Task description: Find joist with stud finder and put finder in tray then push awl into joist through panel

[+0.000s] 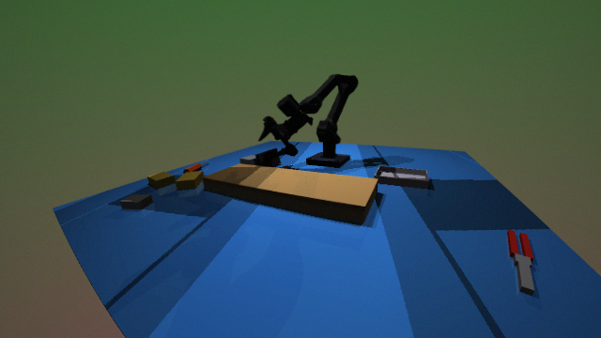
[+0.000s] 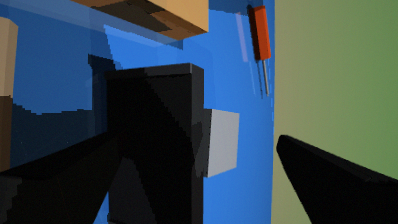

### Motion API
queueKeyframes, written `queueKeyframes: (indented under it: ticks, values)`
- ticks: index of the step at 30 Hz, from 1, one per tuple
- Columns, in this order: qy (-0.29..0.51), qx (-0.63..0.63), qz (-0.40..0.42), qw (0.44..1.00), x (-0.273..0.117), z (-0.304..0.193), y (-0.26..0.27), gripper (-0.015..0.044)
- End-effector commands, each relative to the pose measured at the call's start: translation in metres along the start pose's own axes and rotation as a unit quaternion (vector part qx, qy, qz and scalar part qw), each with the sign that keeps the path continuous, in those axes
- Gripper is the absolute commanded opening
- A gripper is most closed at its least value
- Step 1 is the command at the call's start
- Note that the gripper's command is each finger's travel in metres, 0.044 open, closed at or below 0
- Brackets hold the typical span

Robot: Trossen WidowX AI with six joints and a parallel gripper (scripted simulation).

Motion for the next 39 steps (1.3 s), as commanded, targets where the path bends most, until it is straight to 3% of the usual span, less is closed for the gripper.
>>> queueKeyframes:
  ticks: [1, 5, 6, 27, 32, 39]
  values:
    - [-0.007, 0.006, -0.006, 1.0, -0.035, 0.018, -0.02, 0.044]
    - [-0.009, 0.004, -0.009, 1.0, -0.073, 0.023, -0.035, 0.044]
    - [-0.009, 0.002, -0.006, 1.0, -0.045, 0.021, -0.024, 0.044]
    - [-0.007, -0.006, -0.002, 1.0, -0.044, 0.021, -0.025, 0.044]
    - [0.029, -0.212, 0.105, 0.971, -0.023, 0.027, -0.046, 0.044]
    - [-0.022, -0.451, 0.291, 0.844, 0.025, 0.015, -0.083, 0.044]
Point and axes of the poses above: the point midway between the two fingers, 35 mm back from their tips, its own x axis out along the fingers, its own y axis across the jaws, z = x × y, the point moved 7 cm from there along -x, back along the fingers, and after that the axes turned 6 degrees about -x, right-handed, at the moved point
